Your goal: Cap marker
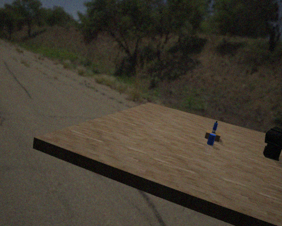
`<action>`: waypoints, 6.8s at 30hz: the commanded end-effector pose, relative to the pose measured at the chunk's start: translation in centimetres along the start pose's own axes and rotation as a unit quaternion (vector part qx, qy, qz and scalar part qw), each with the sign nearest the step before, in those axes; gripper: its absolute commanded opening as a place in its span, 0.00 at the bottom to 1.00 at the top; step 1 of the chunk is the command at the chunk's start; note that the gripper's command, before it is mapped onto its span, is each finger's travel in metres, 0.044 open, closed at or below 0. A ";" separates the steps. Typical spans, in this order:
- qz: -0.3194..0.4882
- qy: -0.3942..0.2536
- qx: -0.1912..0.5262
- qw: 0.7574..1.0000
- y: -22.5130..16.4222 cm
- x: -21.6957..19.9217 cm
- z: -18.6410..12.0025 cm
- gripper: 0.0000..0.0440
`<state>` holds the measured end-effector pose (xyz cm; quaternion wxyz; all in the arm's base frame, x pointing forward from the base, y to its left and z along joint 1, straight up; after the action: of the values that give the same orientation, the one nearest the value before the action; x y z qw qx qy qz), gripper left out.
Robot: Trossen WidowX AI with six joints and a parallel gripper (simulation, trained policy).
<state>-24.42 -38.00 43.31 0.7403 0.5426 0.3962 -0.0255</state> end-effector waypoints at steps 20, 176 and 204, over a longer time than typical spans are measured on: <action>-0.093 -0.028 -0.042 0.994 4.7 0.0 0.1 0.53; -0.772 -0.150 -0.462 0.409 34.6 24.0 -8.5 0.72; -0.798 -0.180 -0.516 0.252 37.1 29.6 -12.7 0.73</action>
<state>5.84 -1.59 53.21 0.5248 -0.5530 0.4197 -0.4925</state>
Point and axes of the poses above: the point midway between the two fingers, 35 mm back from their tips, its own z axis out along the fingers, its own x axis across the jaws, y = z × x, the point moved 8 cm from there along -z, back along the fingers, and after that the axes turned 9 degrees about -z, right-handed, at the moved point
